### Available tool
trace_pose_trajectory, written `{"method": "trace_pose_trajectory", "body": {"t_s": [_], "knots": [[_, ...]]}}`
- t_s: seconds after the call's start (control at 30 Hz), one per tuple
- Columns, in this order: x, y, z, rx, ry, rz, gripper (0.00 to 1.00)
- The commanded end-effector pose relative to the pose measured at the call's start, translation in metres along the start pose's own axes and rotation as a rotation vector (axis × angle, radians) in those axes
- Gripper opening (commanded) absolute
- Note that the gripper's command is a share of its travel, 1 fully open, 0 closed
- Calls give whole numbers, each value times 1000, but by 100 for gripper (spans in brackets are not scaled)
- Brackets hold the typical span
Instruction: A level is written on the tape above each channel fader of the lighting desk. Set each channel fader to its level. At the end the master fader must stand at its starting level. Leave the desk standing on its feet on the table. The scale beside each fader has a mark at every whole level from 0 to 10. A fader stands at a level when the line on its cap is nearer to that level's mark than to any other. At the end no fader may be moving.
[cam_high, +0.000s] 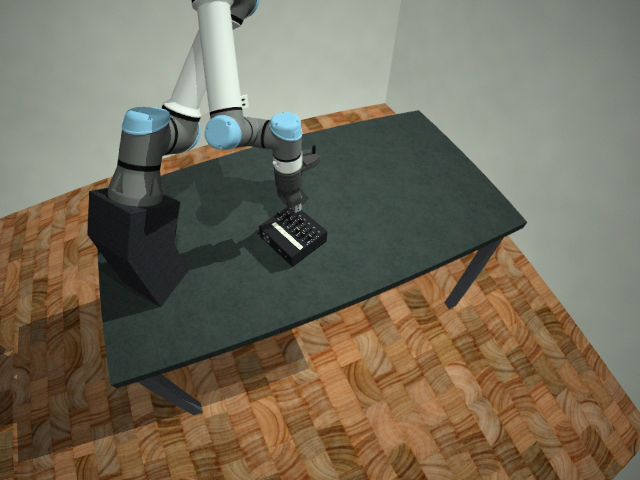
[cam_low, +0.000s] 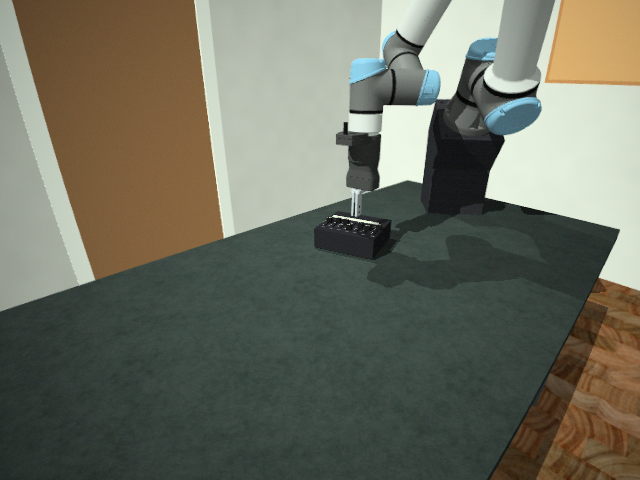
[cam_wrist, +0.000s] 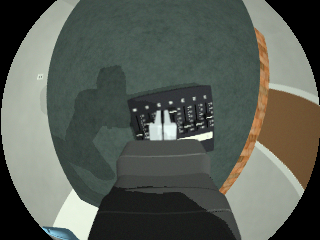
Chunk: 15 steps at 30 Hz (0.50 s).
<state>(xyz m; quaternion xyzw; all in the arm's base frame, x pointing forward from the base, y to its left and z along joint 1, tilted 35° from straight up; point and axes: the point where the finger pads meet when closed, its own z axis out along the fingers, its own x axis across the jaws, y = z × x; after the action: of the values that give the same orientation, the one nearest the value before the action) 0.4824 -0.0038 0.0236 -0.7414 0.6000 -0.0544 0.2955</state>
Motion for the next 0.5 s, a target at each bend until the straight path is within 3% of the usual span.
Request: {"method": "trace_pose_trajectory", "body": {"t_s": [0.0, 0.47], "knots": [[-2, 0, 0, 1, -5, -71, 0], [-4, 1, 0, 1, -5, -153, 0]]}}
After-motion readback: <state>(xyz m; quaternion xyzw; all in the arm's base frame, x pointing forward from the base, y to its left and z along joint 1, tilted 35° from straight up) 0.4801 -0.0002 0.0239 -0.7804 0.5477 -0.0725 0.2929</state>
